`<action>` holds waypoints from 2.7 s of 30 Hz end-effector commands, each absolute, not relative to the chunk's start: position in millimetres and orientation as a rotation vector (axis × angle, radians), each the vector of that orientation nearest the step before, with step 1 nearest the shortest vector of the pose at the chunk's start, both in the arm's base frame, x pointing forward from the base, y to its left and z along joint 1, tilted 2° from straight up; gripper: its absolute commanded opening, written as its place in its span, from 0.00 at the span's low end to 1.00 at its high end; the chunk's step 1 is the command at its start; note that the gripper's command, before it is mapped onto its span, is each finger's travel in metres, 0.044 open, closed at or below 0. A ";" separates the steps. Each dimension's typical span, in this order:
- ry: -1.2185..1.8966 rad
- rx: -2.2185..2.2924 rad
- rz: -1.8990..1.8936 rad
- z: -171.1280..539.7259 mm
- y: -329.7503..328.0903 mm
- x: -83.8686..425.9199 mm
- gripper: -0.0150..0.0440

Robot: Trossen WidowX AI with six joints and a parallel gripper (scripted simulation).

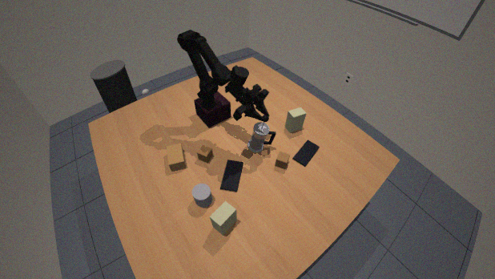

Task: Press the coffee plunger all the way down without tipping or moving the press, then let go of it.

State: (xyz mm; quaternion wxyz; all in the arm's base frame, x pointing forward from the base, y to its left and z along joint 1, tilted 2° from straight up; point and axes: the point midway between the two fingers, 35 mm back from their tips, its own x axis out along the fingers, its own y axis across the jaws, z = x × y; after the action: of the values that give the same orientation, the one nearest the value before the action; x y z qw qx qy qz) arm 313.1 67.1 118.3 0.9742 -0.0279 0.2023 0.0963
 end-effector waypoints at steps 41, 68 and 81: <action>0.511 -0.075 0.195 82.1 69.5 330.9 0.45; 0.510 -0.075 0.195 83.3 70.8 337.1 0.45; 0.492 -0.066 0.194 88.9 71.4 339.5 0.45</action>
State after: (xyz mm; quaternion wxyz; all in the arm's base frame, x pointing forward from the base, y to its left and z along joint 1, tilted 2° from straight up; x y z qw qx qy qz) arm 339.7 71.4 88.9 0.9647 -0.0325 0.2431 0.0957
